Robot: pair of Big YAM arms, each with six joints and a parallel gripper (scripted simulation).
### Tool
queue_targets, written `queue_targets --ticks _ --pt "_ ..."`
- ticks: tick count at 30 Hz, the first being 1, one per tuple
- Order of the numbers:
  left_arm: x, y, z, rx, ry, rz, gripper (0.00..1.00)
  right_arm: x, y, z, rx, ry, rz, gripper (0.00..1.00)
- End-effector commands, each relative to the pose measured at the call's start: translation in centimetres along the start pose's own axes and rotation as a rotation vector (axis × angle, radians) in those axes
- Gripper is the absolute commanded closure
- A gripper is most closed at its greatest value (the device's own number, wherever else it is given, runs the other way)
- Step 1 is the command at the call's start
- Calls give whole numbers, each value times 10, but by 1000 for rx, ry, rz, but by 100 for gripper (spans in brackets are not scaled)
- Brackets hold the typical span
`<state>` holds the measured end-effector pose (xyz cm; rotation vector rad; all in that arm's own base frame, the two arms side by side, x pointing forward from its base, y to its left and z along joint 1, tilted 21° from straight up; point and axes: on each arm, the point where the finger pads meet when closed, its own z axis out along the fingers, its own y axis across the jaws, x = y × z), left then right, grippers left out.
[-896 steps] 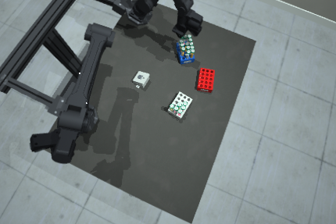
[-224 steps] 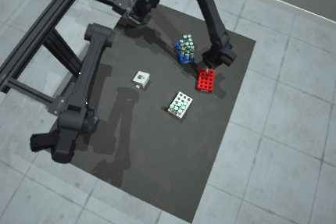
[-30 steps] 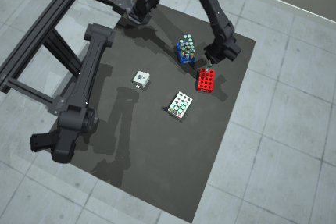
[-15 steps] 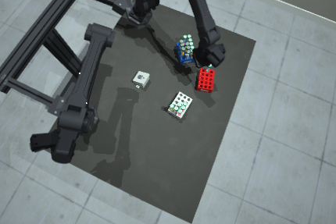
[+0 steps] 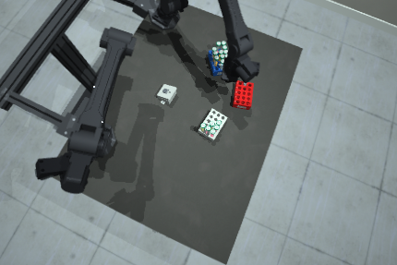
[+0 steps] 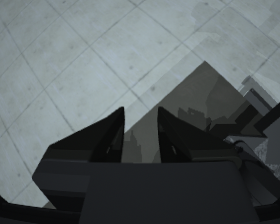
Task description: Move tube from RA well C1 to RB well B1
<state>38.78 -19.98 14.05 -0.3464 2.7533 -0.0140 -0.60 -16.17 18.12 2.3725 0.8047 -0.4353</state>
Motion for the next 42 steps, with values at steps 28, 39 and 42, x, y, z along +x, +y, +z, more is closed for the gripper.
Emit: queue_targets --ticks 28,39,42 --pt "19 87 -6 14 -27 398 70 -8 9 -11 -29 -16 9 70" --pt "38 136 -4 8 -19 401 70 -8 9 -11 -29 -16 9 70" --pt "45 151 -4 4 -12 402 70 -8 9 -11 -29 -16 9 70"
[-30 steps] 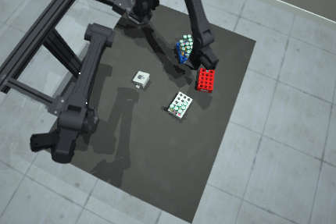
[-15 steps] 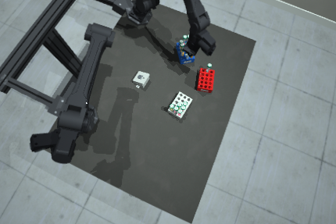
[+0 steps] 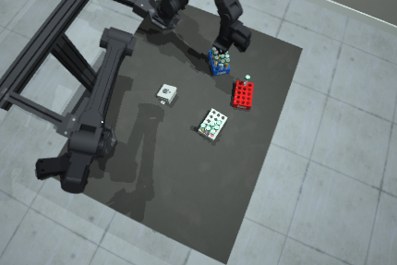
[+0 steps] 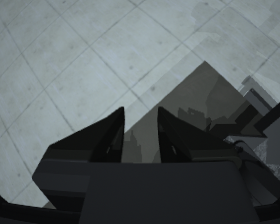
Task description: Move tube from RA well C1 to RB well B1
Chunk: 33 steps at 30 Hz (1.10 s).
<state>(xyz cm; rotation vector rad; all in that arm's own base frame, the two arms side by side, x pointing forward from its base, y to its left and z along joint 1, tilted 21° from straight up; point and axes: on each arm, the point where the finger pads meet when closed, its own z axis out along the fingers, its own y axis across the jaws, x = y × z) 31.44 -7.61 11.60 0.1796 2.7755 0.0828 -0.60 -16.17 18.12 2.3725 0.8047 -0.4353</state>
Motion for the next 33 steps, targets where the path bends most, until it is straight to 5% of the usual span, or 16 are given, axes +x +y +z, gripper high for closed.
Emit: queue_targets --ticks 1,23,33 --pt "8 16 -5 1 -12 23 70 -8 9 -11 -29 -16 9 70" --pt "67 81 -4 -1 -7 25 70 -8 9 -11 -29 -16 9 70" --pt "36 73 -13 -5 -52 22 70 -8 9 -11 -29 -16 9 70"
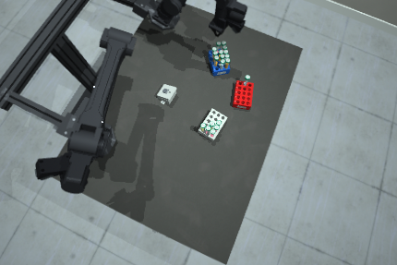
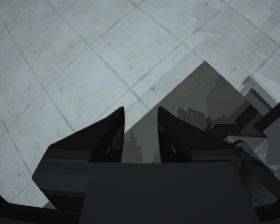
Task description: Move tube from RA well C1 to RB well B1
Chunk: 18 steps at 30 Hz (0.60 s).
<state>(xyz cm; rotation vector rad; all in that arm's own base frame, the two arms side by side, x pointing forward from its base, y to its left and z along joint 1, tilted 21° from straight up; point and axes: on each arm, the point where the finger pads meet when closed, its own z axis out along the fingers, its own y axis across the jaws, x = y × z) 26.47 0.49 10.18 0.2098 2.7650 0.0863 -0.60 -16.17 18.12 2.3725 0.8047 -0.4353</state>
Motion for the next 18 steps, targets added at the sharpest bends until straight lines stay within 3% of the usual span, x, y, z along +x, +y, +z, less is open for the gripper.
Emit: queue_targets --ticks 1,5,8,18 --pt "-28 0 -11 -6 -46 0 70 -8 9 -11 -29 -16 9 70" --pt "-26 -1 -9 -5 -41 0 70 -8 9 -11 -29 -16 9 70" --pt "-4 -6 8 1 4 2 70 -8 9 -11 -29 -16 9 70" --pt "-4 -8 30 2 4 4 70 -8 9 -11 -29 -16 9 70"
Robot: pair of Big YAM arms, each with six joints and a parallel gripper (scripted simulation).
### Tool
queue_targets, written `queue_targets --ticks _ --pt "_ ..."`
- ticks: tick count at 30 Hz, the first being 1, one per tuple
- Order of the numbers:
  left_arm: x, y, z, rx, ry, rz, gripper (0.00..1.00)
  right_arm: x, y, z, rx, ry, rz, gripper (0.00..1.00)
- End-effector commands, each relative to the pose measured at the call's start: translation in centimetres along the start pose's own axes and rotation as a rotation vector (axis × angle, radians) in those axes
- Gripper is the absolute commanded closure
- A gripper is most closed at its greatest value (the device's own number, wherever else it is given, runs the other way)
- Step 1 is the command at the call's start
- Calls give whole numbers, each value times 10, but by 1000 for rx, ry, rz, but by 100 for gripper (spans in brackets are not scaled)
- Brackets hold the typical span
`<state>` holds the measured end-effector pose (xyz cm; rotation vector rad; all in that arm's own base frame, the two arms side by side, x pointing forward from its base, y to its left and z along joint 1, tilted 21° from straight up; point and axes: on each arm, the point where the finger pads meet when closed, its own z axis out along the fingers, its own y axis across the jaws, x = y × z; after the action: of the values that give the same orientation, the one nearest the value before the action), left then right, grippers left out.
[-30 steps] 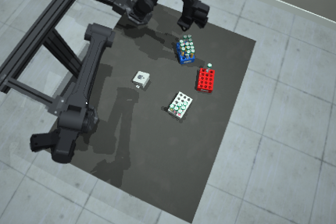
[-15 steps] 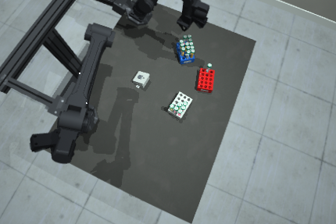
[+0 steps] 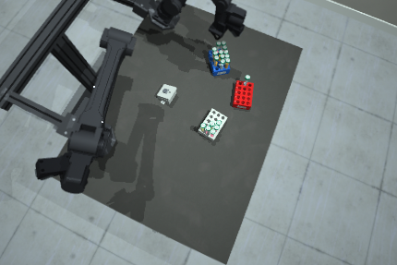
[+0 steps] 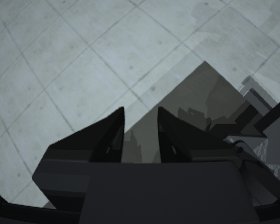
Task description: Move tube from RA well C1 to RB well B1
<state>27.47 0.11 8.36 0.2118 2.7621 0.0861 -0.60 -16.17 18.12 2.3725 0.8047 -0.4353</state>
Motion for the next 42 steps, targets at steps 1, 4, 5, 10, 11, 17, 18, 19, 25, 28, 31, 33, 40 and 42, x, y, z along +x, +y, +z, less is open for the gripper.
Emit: queue_targets --ticks 1,4,5,10,11,17,18,19,25,28,31,33,40,42 --pt "0 -4 11 2 7 3 70 -8 9 -11 -29 -16 9 70" --pt "0 -4 13 1 7 3 70 -8 9 -11 -29 -16 9 70" --pt "0 -4 14 1 7 3 70 -8 9 -11 -29 -16 9 70" --pt "0 -4 23 1 8 3 70 -8 9 -11 -29 -16 9 70" --pt "0 -3 25 1 8 3 70 -8 9 -11 -29 -16 9 70" --pt "1 -2 36 0 9 3 70 -8 9 -11 -29 -16 9 70" --pt "1 -2 37 -1 9 3 70 -8 9 -11 -29 -16 9 70" --pt "1 -2 39 -1 9 3 70 -8 9 -11 -29 -16 9 70" --pt "-2 0 38 -2 8 3 70 -8 9 -11 -29 -16 9 70" --pt "-3 0 38 -3 2 3 70 -8 9 -11 -29 -16 9 70" --pt "-1 0 40 -3 7 3 70 -8 9 -11 -29 -16 9 70" --pt "1 1 41 -3 10 3 70 -8 9 -11 -29 -16 9 70" --pt "2 2 43 -4 10 1 70 -8 9 -11 -29 -16 9 70" --pt "2 2 44 -4 10 0 70 -8 9 -11 -29 -16 9 70"
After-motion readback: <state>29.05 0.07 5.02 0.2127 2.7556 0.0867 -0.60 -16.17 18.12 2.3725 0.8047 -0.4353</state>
